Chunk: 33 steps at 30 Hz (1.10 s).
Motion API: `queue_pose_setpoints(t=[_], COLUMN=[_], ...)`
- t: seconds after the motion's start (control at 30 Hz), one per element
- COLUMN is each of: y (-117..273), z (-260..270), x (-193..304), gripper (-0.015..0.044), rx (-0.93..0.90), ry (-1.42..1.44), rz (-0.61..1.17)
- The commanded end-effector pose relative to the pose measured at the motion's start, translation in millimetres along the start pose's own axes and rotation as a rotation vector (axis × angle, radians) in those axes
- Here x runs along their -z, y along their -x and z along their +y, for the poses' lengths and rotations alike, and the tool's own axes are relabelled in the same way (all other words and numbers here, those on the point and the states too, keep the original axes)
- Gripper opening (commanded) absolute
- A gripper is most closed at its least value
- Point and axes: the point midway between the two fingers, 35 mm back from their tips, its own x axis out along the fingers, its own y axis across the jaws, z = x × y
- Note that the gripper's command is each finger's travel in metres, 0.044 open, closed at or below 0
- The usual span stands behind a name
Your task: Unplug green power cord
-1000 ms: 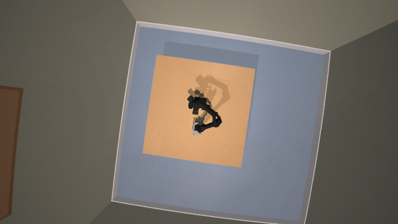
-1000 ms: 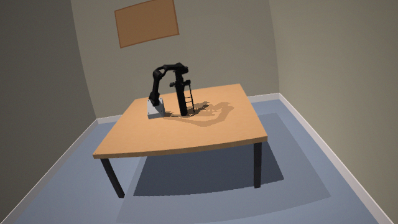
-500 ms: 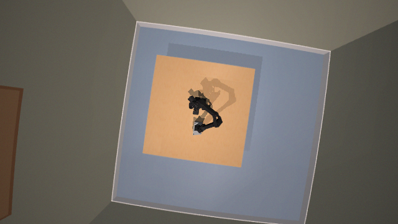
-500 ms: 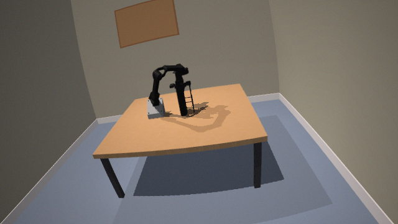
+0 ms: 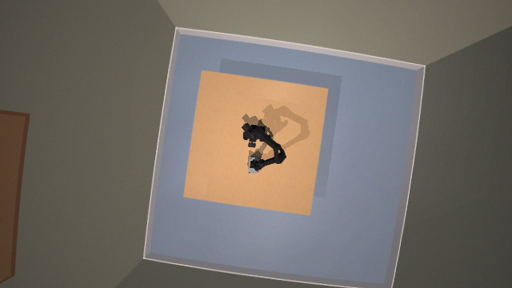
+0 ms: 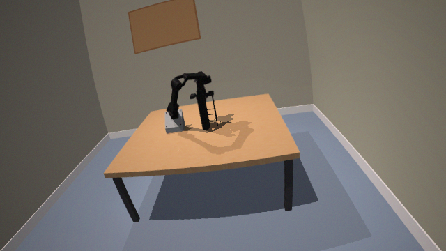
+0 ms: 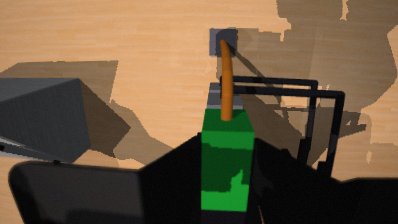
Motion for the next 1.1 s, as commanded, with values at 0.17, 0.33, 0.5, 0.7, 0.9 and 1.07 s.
queue_pose_setpoints(t=[0.17, 0.33, 0.5, 0.7, 0.9, 1.07], y=[1, 1, 2, 3, 5, 5], z=[-1, -1, -2, -2, -1, -1], x=[-10, -18, -26, -36, -45, -49], gripper=[0.0000, 0.0000, 0.0000, 0.0000, 0.0000, 0.0026], rx=[-0.001, 0.000, 0.000, 0.001, 0.002, 0.003], ry=[0.002, 0.002, 0.003, 0.003, 0.004, 0.005], rz=[-0.001, -0.002, -0.003, -0.003, -0.004, -0.003])
